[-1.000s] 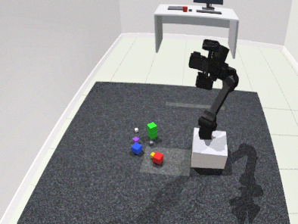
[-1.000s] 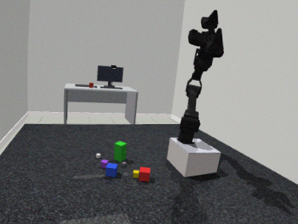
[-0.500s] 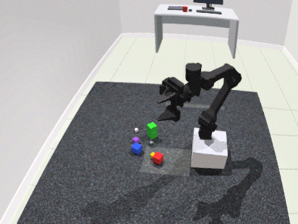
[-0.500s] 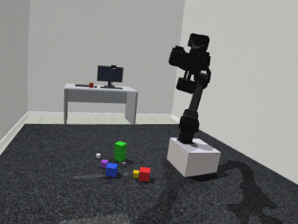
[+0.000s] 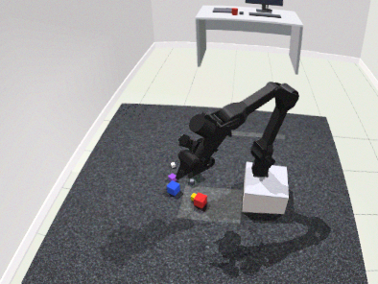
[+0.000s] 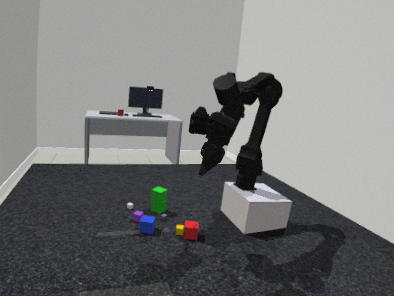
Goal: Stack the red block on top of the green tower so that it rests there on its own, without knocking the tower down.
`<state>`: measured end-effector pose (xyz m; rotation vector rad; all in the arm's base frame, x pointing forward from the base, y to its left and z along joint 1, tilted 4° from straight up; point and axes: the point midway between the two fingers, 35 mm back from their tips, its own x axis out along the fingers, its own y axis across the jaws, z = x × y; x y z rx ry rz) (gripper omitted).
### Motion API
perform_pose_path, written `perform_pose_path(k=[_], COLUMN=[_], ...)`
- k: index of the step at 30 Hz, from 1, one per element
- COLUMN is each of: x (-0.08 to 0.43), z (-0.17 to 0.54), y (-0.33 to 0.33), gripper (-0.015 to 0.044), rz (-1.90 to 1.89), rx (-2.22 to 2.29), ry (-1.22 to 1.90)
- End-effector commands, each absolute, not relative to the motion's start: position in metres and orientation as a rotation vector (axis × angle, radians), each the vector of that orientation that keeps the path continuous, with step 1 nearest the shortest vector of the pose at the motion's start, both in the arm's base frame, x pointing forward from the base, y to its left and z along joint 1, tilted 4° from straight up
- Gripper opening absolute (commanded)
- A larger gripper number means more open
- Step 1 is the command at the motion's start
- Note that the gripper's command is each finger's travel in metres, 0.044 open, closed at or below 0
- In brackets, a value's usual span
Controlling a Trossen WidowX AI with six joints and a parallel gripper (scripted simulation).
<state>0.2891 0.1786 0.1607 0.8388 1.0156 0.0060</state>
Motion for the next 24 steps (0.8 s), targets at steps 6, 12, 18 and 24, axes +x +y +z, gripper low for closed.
perform_pose_path(k=[6,12,18,24], x=[0.279,0.258,0.247,0.249], z=[0.077,0.036,0.022,0.018], y=[0.131,0.097,0.081,0.080], gripper=[0.0440,0.0440,0.0440,0.0440], rz=[-0.221,-0.338,-0.377,-0.377], rx=[0.579,0.433,0.379,0.379], ry=[1.292,1.501,1.594,1.593])
